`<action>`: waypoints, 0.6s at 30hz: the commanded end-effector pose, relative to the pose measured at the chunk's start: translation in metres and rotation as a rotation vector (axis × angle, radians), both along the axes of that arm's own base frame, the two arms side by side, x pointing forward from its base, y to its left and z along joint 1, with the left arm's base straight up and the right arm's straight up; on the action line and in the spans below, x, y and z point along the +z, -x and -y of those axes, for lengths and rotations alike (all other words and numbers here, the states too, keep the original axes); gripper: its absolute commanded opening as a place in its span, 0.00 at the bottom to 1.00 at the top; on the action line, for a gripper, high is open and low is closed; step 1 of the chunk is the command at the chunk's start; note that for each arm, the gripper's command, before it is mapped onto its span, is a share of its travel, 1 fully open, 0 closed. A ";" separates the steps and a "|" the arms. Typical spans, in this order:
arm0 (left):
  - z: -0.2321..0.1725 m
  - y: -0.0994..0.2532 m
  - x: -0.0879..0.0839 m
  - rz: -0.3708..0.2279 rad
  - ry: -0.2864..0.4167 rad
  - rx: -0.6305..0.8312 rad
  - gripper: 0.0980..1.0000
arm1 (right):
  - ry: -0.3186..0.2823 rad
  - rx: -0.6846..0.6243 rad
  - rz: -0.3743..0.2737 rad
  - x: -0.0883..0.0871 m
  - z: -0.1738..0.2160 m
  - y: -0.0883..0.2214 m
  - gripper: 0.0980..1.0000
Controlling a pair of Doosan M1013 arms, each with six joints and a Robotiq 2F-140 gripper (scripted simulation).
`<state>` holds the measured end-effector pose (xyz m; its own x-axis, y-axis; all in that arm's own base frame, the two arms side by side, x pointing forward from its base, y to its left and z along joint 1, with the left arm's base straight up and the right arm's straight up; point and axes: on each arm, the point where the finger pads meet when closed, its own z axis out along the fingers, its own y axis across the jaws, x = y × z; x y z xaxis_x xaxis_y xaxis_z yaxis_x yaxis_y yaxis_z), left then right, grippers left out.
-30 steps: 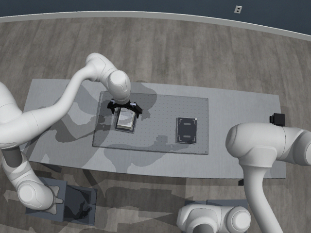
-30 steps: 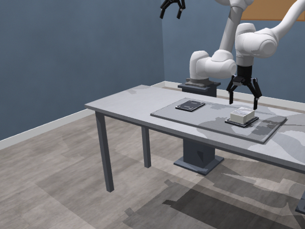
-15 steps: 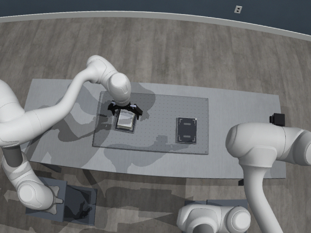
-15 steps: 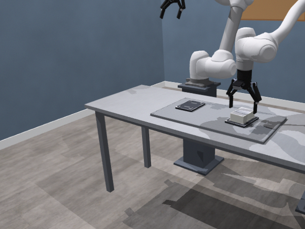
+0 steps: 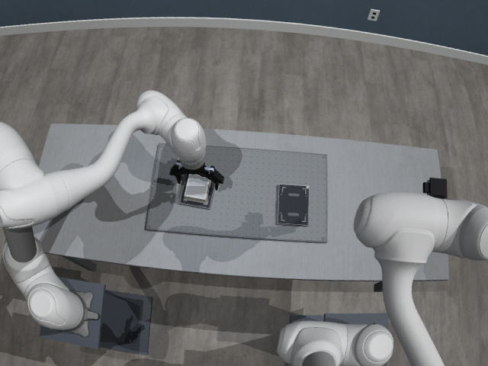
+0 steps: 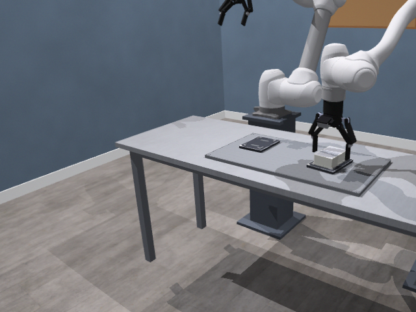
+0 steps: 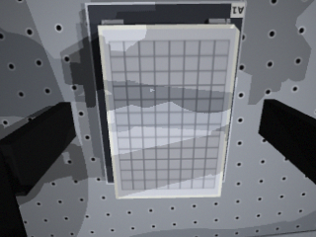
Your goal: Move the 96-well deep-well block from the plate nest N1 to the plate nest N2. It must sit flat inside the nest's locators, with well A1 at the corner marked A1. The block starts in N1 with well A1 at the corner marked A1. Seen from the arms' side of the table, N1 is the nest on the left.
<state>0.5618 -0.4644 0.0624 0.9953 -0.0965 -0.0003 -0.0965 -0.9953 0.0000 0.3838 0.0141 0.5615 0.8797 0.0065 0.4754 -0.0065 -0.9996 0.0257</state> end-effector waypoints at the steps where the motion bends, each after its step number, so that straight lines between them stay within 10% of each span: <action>1: 0.000 0.000 -0.005 0.002 0.001 0.000 1.00 | 0.000 0.000 0.001 0.000 0.000 0.000 1.00; 16: 0.000 0.000 -0.010 0.002 0.001 0.000 1.00 | 0.000 0.000 0.001 0.000 0.000 0.000 1.00; 17: 0.000 0.000 -0.010 0.002 0.001 0.000 0.59 | 0.000 0.000 0.001 0.000 0.000 0.000 1.00; 18: 0.000 0.000 -0.010 0.002 0.001 0.000 0.59 | 0.000 0.000 0.001 0.000 0.000 0.000 1.00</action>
